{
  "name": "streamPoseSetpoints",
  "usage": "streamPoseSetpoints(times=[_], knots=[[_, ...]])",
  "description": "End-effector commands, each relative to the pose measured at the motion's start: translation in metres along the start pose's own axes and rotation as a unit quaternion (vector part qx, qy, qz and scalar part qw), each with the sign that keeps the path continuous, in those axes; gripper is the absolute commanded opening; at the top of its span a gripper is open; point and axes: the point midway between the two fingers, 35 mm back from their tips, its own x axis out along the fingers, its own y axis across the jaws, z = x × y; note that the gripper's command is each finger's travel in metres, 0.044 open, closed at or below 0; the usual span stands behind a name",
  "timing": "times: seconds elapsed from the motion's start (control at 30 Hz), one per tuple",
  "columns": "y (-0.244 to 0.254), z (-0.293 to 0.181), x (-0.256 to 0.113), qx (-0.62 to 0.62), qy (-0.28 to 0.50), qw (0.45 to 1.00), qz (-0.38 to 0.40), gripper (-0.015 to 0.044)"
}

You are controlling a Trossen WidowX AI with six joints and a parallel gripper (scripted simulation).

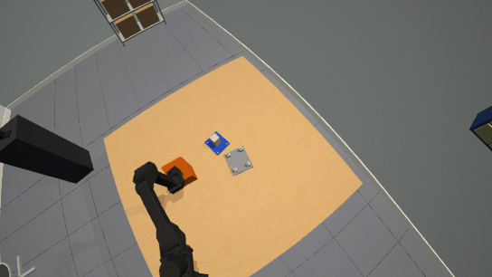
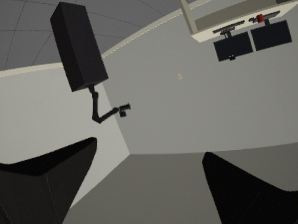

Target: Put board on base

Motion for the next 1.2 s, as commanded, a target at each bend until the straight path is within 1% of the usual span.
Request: streamPoseSetpoints(times=[0.0, 0.03, 0.1, 0.2, 0.3, 0.4, 0.5, 0.63, 0.73, 0.87, 1.0, 1.17], knots=[[0.0, 0.001, 0.0, 0.002, -0.002, 1.0, 0.0, 0.0426], [0.0, 0.006, 0.001, 0.008, -0.008, 1.0, -0.001, 0.044], [-0.002, 0.022, 0.004, 0.03, -0.033, 0.999, -0.004, 0.044], [-0.008, 0.065, 0.008, 0.085, -0.096, 0.992, -0.009, 0.044], [-0.013, 0.096, 0.008, 0.123, -0.142, 0.982, -0.006, 0.044], [-0.025, 0.136, -0.006, 0.153, -0.218, 0.964, -0.019, 0.044], [-0.033, 0.179, -0.017, 0.196, -0.279, 0.94, 0.0, 0.044], [-0.046, 0.233, -0.04, 0.244, -0.354, 0.902, 0.032, 0.044], [-0.06, 0.275, -0.068, 0.273, -0.413, 0.867, 0.057, 0.044], [-0.077, 0.323, -0.116, 0.3, -0.485, 0.815, 0.096, 0.044], [-0.092, 0.363, -0.172, 0.315, -0.547, 0.762, 0.142, 0.044], [-0.103, 0.399, -0.254, 0.323, -0.608, 0.693, 0.215, 0.044]])
